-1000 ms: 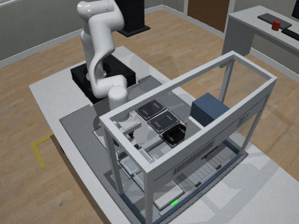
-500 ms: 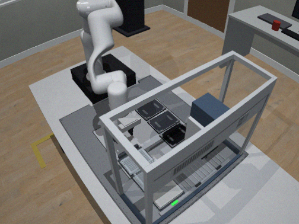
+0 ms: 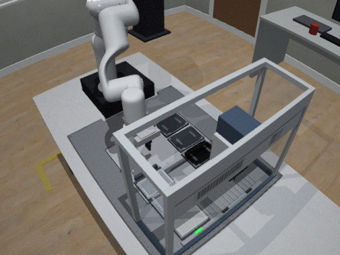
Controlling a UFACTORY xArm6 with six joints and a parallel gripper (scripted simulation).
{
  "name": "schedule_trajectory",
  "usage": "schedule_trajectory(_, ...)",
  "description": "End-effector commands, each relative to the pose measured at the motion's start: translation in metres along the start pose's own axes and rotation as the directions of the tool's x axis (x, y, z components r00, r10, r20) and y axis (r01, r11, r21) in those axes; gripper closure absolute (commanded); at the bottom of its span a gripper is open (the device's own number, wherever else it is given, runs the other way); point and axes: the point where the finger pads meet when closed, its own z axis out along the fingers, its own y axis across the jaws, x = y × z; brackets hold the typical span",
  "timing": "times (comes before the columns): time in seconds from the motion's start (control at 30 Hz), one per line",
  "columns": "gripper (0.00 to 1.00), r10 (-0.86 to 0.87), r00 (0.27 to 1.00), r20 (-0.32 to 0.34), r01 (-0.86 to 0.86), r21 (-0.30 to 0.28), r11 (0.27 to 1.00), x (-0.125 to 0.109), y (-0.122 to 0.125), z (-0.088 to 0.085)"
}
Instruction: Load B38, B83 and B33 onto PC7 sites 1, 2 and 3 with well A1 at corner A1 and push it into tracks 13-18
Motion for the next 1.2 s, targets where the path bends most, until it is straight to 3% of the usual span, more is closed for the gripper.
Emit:
schedule_trajectory(0.0, 0.18, 0.000, 1.000, -0.004, 0.000, -0.001, 1.000, 0.001, 0.000, -0.007)
schedule_trajectory(0.93, 0.18, 0.000, 1.000, -0.004, 0.000, -0.001, 1.000, 0.001, 0.000, -0.050)
schedule_trajectory(1.17, 0.18, 0.000, 1.000, -0.004, 0.000, -0.001, 1.000, 0.001, 0.000, -0.051)
